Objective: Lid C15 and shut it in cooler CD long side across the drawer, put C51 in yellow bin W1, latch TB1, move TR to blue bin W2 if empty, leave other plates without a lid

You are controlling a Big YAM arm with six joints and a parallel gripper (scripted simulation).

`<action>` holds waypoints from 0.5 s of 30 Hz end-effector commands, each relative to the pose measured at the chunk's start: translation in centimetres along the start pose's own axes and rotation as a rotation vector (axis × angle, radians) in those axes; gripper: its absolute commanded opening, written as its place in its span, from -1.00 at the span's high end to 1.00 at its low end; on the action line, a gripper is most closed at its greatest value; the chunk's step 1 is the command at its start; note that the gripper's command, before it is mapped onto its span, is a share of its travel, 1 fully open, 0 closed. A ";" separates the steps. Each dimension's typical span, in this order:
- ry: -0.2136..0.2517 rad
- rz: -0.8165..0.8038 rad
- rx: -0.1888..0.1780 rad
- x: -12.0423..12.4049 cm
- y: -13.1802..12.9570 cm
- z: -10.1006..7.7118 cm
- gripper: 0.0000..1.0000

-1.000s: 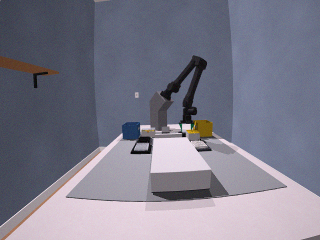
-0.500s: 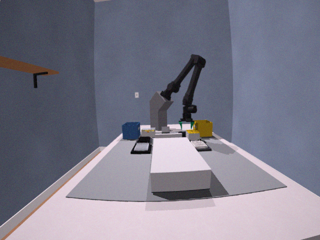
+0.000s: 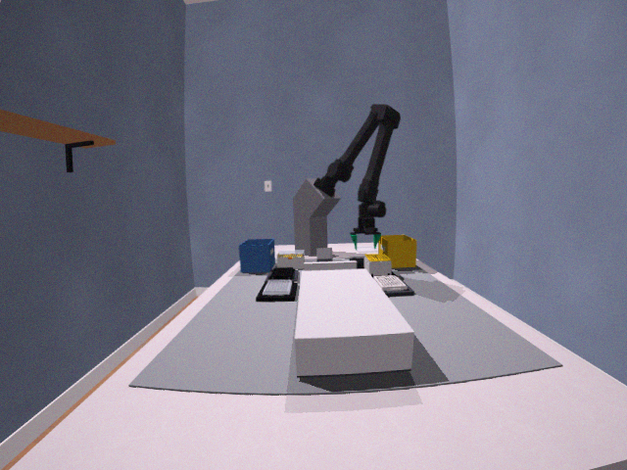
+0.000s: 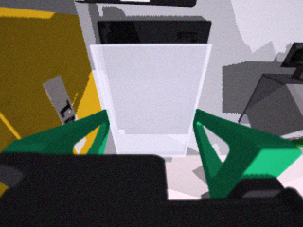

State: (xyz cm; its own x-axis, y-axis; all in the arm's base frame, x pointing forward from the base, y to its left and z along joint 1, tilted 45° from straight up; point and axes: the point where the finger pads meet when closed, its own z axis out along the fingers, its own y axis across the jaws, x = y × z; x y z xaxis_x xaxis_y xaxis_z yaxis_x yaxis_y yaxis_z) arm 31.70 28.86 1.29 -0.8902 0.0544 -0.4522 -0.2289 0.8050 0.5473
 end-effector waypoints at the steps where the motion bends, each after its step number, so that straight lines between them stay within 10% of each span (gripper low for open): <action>1: 0.002 0.005 0.014 0.2 -0.8 -1.0 1.00; 15: 0.000 0.003 0.012 0.1 -0.7 -2.5 1.00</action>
State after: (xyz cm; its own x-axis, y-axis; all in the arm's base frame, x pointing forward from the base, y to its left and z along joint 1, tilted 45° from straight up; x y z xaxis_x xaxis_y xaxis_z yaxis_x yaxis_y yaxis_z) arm 31.00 27.73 2.59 -0.8897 0.0551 -0.4533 -0.2288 0.8054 0.5469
